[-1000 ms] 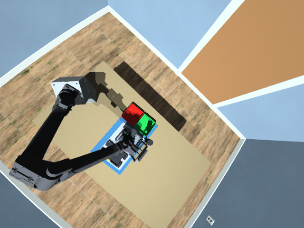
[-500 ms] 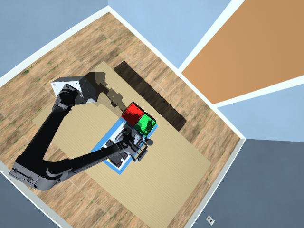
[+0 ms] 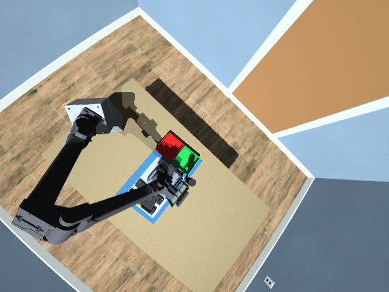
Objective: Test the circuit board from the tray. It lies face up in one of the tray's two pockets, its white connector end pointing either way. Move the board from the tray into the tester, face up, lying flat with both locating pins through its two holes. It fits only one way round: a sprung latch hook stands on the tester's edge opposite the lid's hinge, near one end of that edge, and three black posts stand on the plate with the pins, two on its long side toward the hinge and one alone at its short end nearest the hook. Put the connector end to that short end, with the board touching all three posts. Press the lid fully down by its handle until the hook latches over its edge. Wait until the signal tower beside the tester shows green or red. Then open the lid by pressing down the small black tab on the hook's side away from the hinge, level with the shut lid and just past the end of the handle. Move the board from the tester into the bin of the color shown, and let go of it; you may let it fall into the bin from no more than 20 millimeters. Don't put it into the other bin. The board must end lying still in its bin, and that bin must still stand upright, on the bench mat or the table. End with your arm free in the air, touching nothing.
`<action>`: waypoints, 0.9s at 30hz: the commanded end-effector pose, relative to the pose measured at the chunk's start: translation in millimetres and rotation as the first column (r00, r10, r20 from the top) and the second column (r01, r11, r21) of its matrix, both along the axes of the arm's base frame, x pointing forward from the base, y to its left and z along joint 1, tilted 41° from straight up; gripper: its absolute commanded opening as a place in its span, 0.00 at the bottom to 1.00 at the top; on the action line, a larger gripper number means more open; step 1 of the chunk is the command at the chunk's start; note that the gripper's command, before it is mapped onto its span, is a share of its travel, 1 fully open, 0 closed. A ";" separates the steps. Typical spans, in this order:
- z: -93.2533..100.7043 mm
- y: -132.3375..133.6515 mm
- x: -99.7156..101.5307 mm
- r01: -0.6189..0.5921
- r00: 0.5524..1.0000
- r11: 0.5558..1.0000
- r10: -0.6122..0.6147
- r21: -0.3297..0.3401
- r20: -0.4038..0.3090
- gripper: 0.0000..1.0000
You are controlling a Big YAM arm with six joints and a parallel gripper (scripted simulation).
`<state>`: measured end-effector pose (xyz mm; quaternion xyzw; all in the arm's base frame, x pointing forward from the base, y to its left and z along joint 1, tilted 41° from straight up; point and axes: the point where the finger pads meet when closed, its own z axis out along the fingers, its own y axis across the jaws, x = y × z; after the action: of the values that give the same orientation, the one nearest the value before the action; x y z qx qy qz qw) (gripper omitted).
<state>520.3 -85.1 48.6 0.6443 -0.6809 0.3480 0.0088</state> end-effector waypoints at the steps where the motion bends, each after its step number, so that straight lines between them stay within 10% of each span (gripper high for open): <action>1: -1.7 -5.6 4.7 0.002 1.000 1.000 -0.002 0.003 0.007 0.72; 27: 1.1 -5.9 8.9 0.001 1.000 1.000 -0.001 0.002 0.014 0.72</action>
<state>520.3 -85.1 48.6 0.6444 -0.6808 0.3480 0.0089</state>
